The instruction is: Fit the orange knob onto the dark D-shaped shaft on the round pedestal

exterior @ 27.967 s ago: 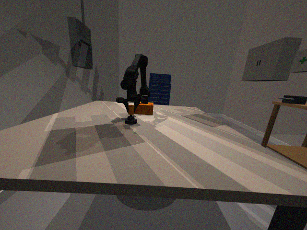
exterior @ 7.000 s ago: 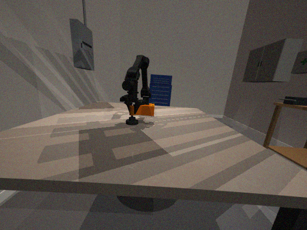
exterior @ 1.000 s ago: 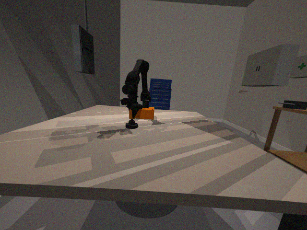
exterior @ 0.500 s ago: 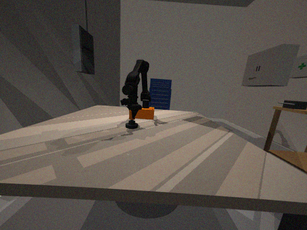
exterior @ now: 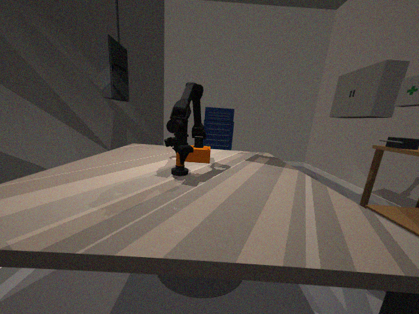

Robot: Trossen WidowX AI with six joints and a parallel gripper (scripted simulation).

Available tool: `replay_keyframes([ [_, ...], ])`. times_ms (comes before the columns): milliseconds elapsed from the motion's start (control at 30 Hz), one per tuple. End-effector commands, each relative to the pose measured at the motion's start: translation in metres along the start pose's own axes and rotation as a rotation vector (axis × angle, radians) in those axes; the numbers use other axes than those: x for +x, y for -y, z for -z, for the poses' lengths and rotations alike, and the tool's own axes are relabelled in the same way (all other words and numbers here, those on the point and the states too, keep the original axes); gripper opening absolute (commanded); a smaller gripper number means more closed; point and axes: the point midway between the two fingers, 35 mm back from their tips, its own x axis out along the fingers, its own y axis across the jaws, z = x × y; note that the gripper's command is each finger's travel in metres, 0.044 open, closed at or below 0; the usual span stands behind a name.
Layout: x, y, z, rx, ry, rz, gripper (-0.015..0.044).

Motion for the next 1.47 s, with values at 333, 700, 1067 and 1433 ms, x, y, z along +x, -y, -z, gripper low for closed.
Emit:
replay_keyframes([
  [333,-0.001,0.000,0.000,0.000,0.000,0.000,0.0184],
  [700,-0.001,0.000,0.000,0.000,0.000,0.000,0.0440],
  [1067,-0.084,-0.002,-0.001,0.000,0.000,-0.001,0.0440],
  [1433,-0.097,-0.004,-0.003,0.000,0.000,-0.001,0.0440],
])
